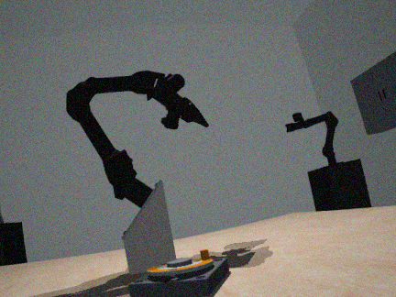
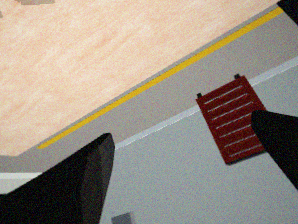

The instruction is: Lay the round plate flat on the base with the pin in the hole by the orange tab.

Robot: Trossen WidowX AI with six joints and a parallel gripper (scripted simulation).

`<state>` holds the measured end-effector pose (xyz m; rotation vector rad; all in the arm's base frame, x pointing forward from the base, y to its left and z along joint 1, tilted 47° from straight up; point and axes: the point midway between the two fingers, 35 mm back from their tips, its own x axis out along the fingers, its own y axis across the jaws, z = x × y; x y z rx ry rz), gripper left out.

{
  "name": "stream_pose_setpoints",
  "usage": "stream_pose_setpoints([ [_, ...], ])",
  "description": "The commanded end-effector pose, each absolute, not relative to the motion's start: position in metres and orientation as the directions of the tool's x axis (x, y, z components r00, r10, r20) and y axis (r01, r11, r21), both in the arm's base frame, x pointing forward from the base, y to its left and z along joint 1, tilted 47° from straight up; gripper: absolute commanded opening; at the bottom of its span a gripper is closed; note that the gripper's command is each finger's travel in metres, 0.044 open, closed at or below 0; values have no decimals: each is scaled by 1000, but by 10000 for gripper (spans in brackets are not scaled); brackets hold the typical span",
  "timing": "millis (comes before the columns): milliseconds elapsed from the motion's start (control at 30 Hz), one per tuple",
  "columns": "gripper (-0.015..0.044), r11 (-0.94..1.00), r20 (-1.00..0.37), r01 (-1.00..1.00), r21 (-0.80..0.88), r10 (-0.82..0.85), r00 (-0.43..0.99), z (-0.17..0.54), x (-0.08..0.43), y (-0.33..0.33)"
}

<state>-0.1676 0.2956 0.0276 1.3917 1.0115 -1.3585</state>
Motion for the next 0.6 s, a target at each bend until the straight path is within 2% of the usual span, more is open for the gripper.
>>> stream_pose_setpoints([
  [0,374,-268,-997,961,68,-41,59,27,-165,297],
  [67,321,-442,-995,892,100,-47,89,20,-140,306],
  [167,242,-763,-986,628,153,-74,151,5,-85,318],
  [233,190,-853,-981,495,165,-89,173,0,-63,320],
  [300,137,-897,-978,409,169,-99,186,-4,-50,321],
  [367,85,-967,-969,192,169,-127,213,-11,-19,320],
  [467,6,-987,-959,-23,157,-158,236,-17,10,317],
  [567,0,-974,-951,-177,141,-183,250,-22,31,312],
])
